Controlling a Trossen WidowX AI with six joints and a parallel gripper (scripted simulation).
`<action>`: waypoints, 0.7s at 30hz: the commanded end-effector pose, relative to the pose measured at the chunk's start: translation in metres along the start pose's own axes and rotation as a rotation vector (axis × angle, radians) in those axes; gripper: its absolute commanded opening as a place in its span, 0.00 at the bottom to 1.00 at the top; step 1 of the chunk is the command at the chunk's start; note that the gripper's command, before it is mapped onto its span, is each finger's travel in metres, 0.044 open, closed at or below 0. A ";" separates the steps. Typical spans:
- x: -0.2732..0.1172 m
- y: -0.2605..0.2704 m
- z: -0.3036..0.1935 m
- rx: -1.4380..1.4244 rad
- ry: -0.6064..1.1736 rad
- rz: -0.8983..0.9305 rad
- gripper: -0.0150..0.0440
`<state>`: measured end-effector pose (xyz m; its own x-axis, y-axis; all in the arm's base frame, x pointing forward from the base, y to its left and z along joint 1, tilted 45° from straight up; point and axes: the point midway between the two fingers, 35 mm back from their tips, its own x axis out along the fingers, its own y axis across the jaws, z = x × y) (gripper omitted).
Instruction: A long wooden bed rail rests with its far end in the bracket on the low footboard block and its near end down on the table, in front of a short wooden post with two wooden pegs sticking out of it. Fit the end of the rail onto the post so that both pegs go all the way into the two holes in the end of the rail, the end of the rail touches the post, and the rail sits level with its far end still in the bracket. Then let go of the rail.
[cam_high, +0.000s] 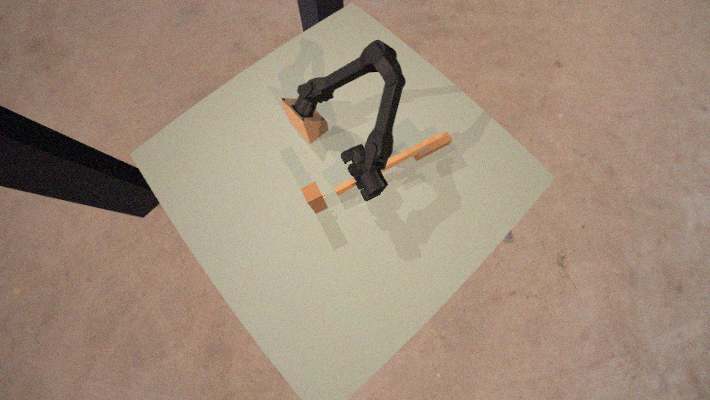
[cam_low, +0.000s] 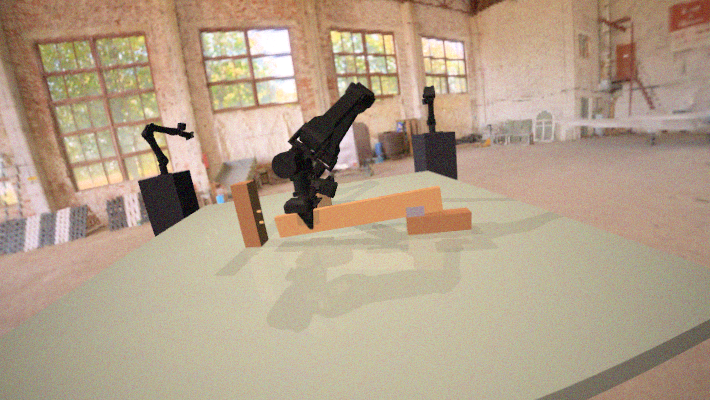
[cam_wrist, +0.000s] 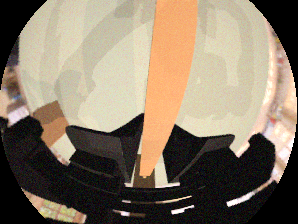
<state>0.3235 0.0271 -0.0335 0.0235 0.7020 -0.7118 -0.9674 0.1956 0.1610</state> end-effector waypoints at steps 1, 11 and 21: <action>-0.007 -0.007 0.001 -0.005 -0.006 -0.018 0.25; -0.012 -0.007 0.001 -0.005 -0.006 -0.018 0.25; -0.017 -0.008 0.000 -0.005 -0.006 -0.018 0.25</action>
<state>0.3251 0.0201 -0.0274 0.0207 0.7030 -0.7109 -0.9681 0.1917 0.1615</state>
